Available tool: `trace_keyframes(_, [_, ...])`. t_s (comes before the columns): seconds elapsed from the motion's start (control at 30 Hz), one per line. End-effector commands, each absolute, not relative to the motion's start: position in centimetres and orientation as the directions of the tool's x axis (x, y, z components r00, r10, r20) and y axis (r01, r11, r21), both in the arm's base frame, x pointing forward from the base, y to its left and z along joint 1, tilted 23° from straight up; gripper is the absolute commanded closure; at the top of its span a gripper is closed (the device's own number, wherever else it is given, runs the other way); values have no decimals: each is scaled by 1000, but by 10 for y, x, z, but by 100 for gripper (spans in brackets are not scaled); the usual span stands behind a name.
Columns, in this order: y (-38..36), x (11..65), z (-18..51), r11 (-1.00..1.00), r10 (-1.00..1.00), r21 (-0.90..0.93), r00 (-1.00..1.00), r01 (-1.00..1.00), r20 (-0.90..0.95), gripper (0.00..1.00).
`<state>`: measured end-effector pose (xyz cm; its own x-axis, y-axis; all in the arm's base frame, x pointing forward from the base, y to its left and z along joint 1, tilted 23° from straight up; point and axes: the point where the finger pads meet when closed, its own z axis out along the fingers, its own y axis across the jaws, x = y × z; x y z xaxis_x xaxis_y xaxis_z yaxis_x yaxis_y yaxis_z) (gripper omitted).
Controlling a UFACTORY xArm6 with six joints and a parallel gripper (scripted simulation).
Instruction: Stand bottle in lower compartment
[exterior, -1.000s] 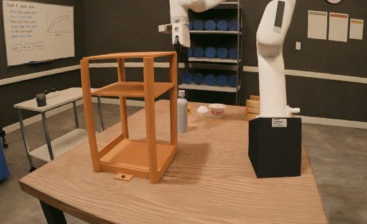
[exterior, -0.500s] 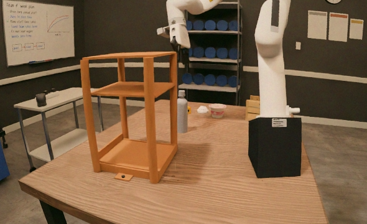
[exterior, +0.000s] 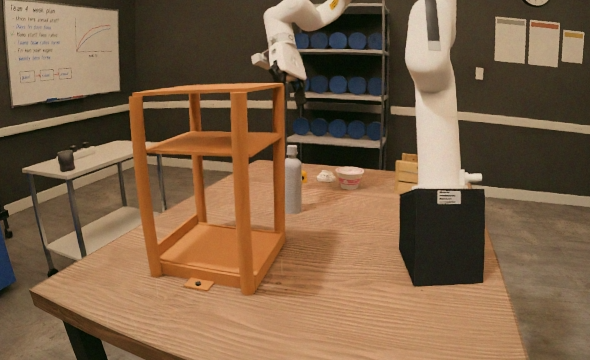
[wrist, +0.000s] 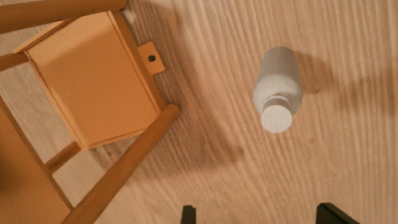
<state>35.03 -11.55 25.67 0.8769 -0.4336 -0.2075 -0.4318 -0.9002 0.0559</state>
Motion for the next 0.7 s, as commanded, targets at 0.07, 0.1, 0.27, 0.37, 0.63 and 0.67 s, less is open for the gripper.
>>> trace_keyframes(0.07, [-116, 351, 257, -870, -479, 13, 838, -493, -261, 25])
trace_keyframes(0.1, [-116, 351, 257, -861, -490, 3, 827, -509, -275, 25])
trace_keyframes(0.27, [-117, 351, 256, -806, -540, -46, 765, -590, -350, 25])
trace_keyframes(0.37, [-117, 351, 255, -766, -565, -72, 723, -639, -397, 25])
trace_keyframes(0.63, [-118, 352, 254, -674, -599, -115, 632, -729, -492, 25])
trace_keyframes(0.67, [-118, 352, 254, -658, -603, -121, 616, -743, -508, 25])
